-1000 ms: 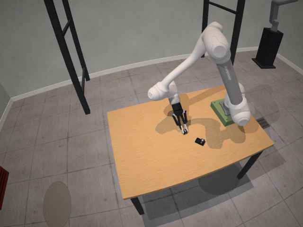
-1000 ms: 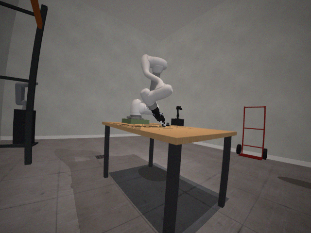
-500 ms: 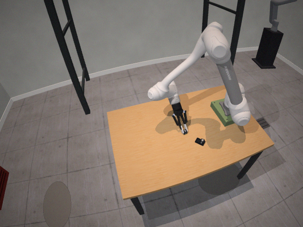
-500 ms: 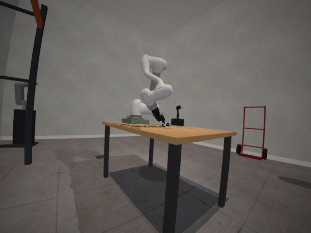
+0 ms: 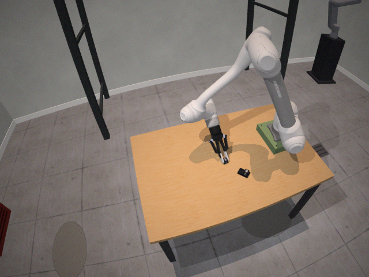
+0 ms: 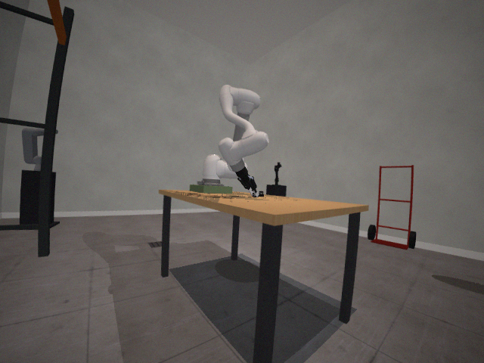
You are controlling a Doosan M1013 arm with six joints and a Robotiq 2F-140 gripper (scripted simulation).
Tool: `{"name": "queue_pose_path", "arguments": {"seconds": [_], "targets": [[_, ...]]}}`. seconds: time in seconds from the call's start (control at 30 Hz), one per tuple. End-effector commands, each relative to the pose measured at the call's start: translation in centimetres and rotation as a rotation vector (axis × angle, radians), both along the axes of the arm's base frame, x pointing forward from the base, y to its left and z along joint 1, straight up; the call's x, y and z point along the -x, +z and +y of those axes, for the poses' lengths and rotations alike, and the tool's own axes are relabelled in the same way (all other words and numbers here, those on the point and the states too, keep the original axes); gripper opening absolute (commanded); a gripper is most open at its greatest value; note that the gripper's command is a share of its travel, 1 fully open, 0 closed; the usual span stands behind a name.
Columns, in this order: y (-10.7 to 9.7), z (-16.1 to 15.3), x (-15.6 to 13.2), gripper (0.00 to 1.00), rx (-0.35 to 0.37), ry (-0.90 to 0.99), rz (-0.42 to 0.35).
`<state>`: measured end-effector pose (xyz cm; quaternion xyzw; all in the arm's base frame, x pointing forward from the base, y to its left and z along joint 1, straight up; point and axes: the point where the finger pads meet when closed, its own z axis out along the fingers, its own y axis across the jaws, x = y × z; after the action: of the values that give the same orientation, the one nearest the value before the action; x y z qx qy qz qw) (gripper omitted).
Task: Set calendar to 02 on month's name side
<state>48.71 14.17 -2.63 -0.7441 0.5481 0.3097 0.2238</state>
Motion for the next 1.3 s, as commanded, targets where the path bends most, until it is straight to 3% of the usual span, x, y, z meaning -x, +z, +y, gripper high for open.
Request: {"name": "queue_pose_path", "arguments": {"seconds": [0.0, 0.37, 0.93, 0.97, 1.27], "targets": [[0.01, 0.00, 0.00, 0.24, 0.000, 0.000, 0.000], [0.01, 0.00, 0.00, 0.24, 0.000, 0.000, 0.000], [0.01, 0.00, 0.00, 0.35, 0.000, 0.000, 0.000], [0.01, 0.00, 0.00, 0.46, 0.000, 0.000, 0.000], [0.01, 0.00, 0.00, 0.46, 0.000, 0.000, 0.000]]}}
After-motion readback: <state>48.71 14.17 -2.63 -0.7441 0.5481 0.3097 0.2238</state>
